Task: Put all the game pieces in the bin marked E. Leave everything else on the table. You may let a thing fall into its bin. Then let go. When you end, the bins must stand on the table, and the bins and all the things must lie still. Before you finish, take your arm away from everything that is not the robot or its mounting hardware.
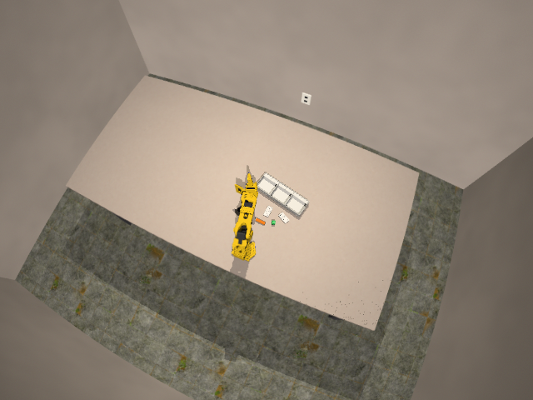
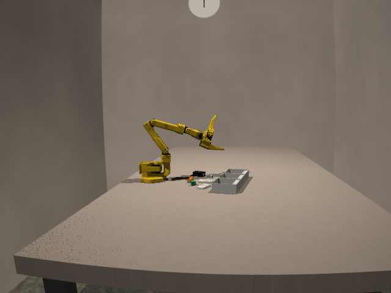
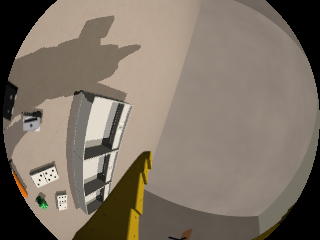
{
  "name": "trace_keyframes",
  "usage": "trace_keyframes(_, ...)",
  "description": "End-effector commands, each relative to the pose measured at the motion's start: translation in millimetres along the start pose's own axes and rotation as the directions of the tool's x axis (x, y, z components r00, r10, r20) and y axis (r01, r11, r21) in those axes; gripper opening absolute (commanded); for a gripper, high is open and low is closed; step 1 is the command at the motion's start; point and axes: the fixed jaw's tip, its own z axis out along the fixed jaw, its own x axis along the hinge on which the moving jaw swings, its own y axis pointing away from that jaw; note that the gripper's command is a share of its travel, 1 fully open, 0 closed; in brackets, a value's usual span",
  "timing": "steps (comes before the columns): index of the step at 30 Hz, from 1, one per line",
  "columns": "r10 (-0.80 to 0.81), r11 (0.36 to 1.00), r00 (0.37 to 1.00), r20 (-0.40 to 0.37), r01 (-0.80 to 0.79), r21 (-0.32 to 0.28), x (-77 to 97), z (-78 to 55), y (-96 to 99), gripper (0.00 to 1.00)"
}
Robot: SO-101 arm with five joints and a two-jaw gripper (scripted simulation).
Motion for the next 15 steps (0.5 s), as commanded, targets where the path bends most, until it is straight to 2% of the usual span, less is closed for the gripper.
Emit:
trace_keyframes(1, 0.022, 1.0, 1.0, -0.002, -0.022, 0.012, 1.0, -2.8, -7.0, 1.0)
trace_keyframes(10, 0.048, 0.999, 0.999, 0.002, -0.048, -0.014, 0.8, -4.9, -7.3, 1.0)
trace_keyframes(11, 0.038, 0.997, 0.999, 0.01, -0.037, -0.069, -1.8, -2.2, 8.1, 1.0)
trace_keyframes(15, 0.051, 0.995, 0.999, 0.011, -0.05, -0.084, -1.9, -3.7, 8.2, 1.0)
